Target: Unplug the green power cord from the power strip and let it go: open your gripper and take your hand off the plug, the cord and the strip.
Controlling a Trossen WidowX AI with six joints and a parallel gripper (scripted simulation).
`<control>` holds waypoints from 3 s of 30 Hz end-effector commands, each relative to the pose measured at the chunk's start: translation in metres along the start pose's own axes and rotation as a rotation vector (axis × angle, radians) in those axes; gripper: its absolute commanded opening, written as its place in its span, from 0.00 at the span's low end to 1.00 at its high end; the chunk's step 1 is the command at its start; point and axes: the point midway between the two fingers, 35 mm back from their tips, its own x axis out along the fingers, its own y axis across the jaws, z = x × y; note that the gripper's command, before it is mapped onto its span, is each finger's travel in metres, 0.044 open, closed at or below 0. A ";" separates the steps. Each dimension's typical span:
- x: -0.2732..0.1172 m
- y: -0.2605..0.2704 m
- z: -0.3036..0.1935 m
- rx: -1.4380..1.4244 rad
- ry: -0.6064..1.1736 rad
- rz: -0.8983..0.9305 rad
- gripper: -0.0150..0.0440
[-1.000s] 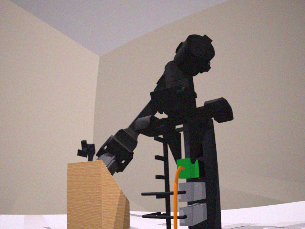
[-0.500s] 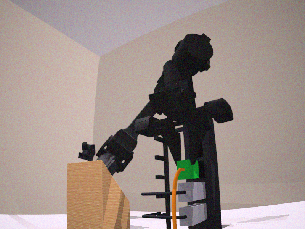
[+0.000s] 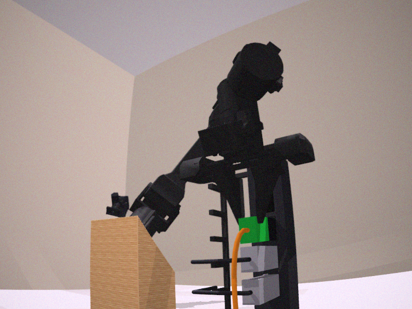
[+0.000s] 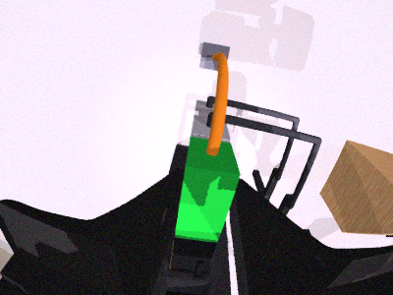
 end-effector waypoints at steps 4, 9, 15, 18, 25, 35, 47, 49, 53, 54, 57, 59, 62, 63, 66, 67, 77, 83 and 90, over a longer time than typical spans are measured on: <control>-0.016 0.002 0.045 -0.008 -0.099 0.014 0.25; -0.018 0.002 0.053 -0.007 -0.099 0.014 0.25; -0.007 0.001 0.035 -0.024 -0.081 -0.012 0.43; -0.007 0.001 0.035 -0.024 -0.081 -0.012 0.53; -0.007 0.001 0.035 -0.024 -0.081 -0.012 0.53; -0.018 0.000 0.035 -0.005 -0.094 0.015 0.53; -0.017 0.000 0.017 -0.005 -0.094 0.014 0.53; -0.017 0.000 0.014 -0.005 -0.093 0.014 0.53; -0.016 0.000 0.007 -0.005 -0.093 0.014 0.53; -0.016 0.000 0.006 -0.004 -0.093 0.014 0.53; -0.015 -0.001 0.001 -0.004 -0.092 0.014 0.53; -0.015 -0.001 -0.003 -0.004 -0.092 0.014 0.53; -0.014 -0.001 -0.006 -0.004 -0.092 0.014 0.53; -0.014 -0.001 -0.006 -0.004 -0.092 0.014 0.53; -0.014 -0.001 -0.006 -0.004 -0.092 0.014 0.53; -0.014 -0.001 -0.006 -0.004 -0.092 0.014 0.53; -0.002 -0.001 -0.006 -0.005 -0.091 0.014 0.53; -0.005 0.000 -0.006 -0.013 -0.097 0.011 0.44; -0.005 0.000 -0.006 -0.013 -0.097 0.011 0.29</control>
